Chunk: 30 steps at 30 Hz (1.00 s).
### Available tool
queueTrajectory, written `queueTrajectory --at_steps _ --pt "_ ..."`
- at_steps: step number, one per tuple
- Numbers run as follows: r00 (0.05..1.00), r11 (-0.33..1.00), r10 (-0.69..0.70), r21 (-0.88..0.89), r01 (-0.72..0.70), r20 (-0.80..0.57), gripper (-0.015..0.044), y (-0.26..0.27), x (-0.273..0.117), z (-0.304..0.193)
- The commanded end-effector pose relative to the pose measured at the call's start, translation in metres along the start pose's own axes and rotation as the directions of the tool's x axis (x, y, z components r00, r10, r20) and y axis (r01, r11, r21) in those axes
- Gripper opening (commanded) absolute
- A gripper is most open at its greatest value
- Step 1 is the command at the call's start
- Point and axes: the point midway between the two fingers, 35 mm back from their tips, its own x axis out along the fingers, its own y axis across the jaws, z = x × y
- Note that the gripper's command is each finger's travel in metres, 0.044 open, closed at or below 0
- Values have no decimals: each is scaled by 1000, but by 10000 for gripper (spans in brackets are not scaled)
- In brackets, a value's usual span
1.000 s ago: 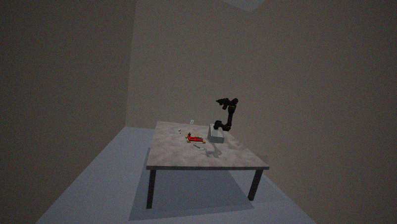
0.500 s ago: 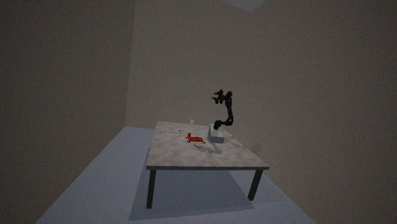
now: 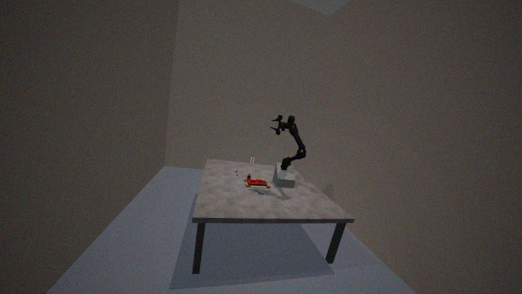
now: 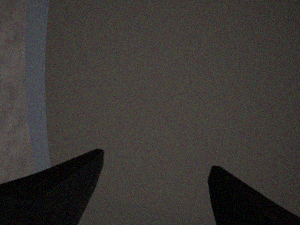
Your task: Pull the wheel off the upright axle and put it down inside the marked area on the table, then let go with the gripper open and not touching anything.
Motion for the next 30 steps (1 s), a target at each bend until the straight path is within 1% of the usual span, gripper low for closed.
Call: queueTrajectory --at_steps 1,4,6,10,14,16,20,23,26,30 --pt "998 975 58 216 -53 -21 300 12 26 -25" --pt "992 907 121 408 -103 -19 300 27 47 -42" --pt "985 835 169 534 -133 -19 300 40 62 -52" --pt "962 641 271 749 -168 -17 300 72 92 -69" --pt "930 427 367 890 -158 -11 300 104 118 -84" --pt "906 338 424 930 -146 -12 300 127 131 -89" --pt "874 236 486 965 -117 -13 300 152 145 -94" --pt "838 121 545 990 -67 -10 300 177 157 -100" --pt "789 -29 615 999 26 -2 300 207 170 -106" --pt "699 -219 715 953 210 10 300 256 185 -115"
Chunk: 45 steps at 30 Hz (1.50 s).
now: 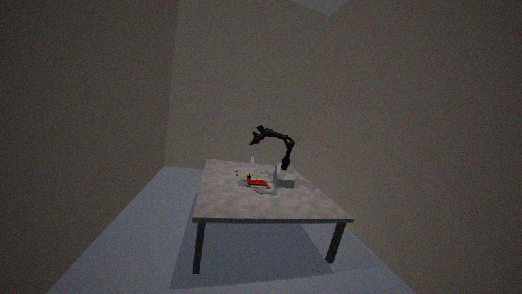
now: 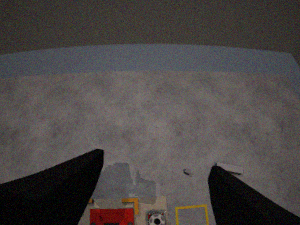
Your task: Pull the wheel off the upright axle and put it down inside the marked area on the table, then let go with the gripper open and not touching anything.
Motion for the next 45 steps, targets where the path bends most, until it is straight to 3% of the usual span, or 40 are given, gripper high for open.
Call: queueTrajectory --at_steps 1,10,19,35,45 --pt "990 964 -6 262 44 -143 300 -13 44 -31" --pt "893 655 -15 670 348 -450 300 -33 123 -115" --pt "711 188 -34 694 695 -703 300 -47 171 -209" --pt "706 177 -34 691 701 -707 300 -36 171 -215" --pt "706 177 -32 691 701 -708 300 -38 215 -259"
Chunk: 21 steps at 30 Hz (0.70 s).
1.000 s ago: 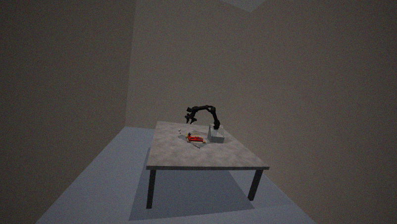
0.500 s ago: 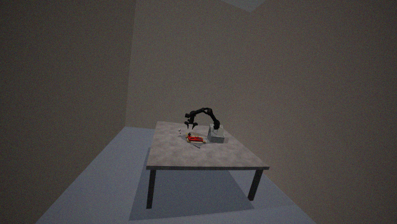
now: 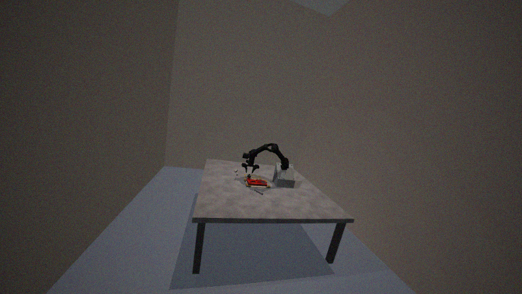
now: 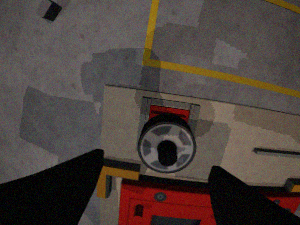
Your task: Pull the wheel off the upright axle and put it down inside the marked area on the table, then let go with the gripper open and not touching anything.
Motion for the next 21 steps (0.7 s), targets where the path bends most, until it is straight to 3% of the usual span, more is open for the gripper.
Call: queueTrajectory --at_steps 1,7,11,19,21 --pt "1000 1000 -15 13 15 -10 300 -6 31 -1" --pt "1000 1000 -15 13 15 -11 300 -6 36 -2" --pt "1000 1000 -20 5 20 -7 195 -6 33 -2" --pt "1000 1000 -20 5 20 -7 142 -6 33 -2" --pt "1000 1000 -20 5 20 -7 89 -6 33 -2"
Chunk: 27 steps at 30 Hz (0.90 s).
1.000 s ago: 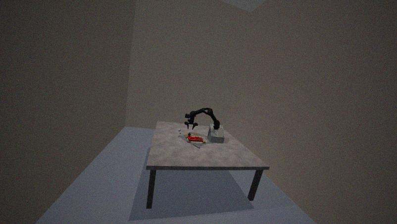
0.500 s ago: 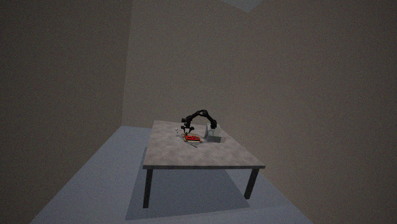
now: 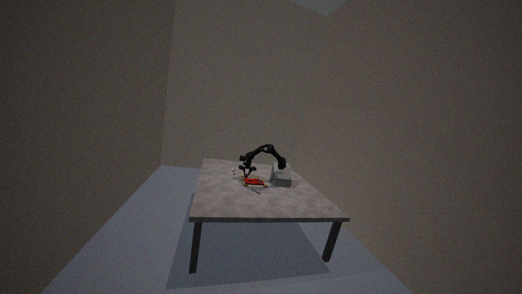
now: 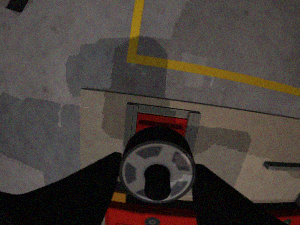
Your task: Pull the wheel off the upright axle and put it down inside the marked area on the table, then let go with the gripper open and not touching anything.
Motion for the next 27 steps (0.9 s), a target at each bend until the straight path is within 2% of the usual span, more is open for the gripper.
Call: queueTrajectory --at_steps 1,4,27 --pt "1000 1000 -2 -1 2 0 63 0 0 0" --pt "1000 1000 -1 0 1 0 0 0 -1 0" --pt "1000 1000 0 1 0 -1 0 0 -8 0"
